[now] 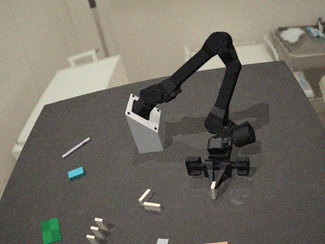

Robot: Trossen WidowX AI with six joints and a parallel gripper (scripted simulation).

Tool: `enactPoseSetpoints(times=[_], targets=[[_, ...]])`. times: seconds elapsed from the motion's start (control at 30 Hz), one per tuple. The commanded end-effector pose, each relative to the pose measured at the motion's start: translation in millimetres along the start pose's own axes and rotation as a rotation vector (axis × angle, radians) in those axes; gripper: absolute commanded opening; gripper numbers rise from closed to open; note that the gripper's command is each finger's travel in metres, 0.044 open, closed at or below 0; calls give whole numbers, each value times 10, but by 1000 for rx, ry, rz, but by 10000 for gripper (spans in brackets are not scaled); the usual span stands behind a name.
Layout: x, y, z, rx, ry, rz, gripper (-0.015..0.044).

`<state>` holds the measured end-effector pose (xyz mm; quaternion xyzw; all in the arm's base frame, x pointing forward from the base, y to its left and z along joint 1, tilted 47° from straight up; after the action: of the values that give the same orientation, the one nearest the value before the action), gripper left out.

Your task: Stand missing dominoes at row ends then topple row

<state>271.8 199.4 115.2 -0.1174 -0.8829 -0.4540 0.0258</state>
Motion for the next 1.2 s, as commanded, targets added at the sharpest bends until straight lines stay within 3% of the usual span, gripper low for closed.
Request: enactPoseSetpoints(times=[0.0, 0.2, 0.73, 0.97, 1.17], targets=[[-1, 6, 20, -8, -4, -1, 29], [-1, 6, 20, -8, -4, -1, 29], [-2, 9, 6, -8, -4, -1, 440], [0, 65, -462, -4, -2, -2, 440], [-155, 87, -477, 123, 37, 24, 440]])
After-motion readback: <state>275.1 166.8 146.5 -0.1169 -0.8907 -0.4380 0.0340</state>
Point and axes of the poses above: the point midway between the two fingers, 35 mm back from their tips, its own x axis back along the fingers, its own y axis across the jaws, z = x × y, the point moved 1 cm from there along x, back along the fingers, and after that the axes turned 7 degrees about -x, right-handed, at the moved point
